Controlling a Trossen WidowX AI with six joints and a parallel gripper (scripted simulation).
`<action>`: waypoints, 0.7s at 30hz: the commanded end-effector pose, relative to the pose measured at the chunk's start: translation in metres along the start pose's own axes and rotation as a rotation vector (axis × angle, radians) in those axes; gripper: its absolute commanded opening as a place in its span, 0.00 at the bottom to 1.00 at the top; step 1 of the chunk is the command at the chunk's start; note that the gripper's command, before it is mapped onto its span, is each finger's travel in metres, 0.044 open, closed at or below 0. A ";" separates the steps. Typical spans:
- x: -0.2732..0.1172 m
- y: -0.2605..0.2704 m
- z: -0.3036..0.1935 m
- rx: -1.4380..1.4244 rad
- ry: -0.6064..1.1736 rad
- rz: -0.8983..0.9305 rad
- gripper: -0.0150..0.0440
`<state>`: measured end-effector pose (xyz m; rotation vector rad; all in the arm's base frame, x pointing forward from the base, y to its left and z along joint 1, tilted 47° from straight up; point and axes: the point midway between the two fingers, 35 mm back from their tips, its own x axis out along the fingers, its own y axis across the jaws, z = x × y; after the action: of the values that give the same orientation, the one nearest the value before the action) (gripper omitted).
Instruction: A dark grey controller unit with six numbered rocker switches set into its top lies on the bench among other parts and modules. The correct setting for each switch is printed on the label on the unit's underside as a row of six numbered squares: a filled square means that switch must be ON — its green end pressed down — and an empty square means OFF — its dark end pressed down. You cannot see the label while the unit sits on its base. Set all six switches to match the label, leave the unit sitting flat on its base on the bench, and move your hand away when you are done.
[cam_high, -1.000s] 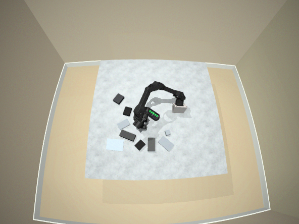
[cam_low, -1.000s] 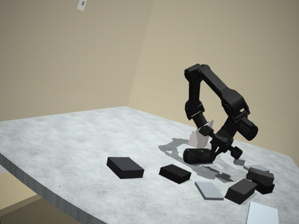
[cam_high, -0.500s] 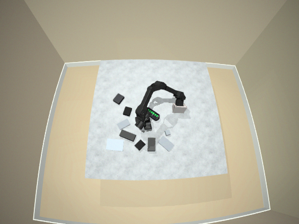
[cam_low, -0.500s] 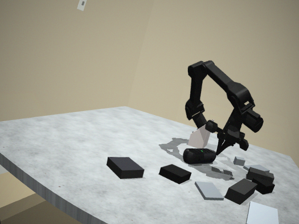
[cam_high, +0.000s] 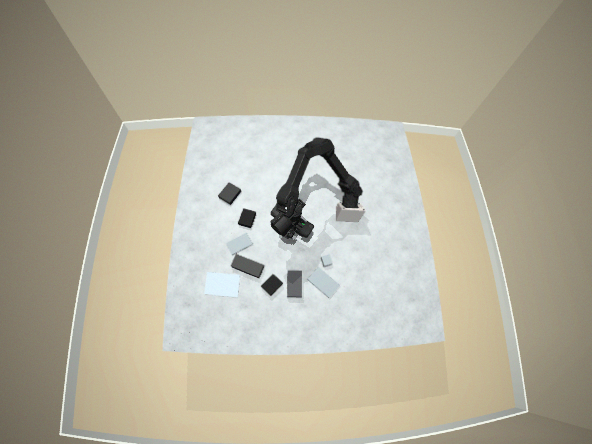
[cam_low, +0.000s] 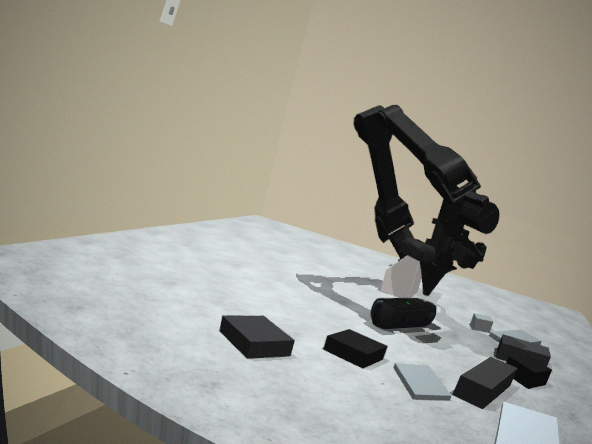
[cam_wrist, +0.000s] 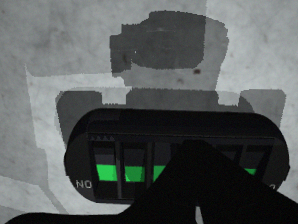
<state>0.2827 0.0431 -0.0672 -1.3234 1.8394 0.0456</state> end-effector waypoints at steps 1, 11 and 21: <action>0.002 0.014 -0.033 -0.472 -0.110 0.005 0.25; 0.014 0.039 -0.077 -1.137 -0.249 -0.108 0.25; 0.025 0.055 -0.100 -1.499 -0.291 -0.218 0.25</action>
<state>0.2072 0.0130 -0.0422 -2.0259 1.5127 1.2789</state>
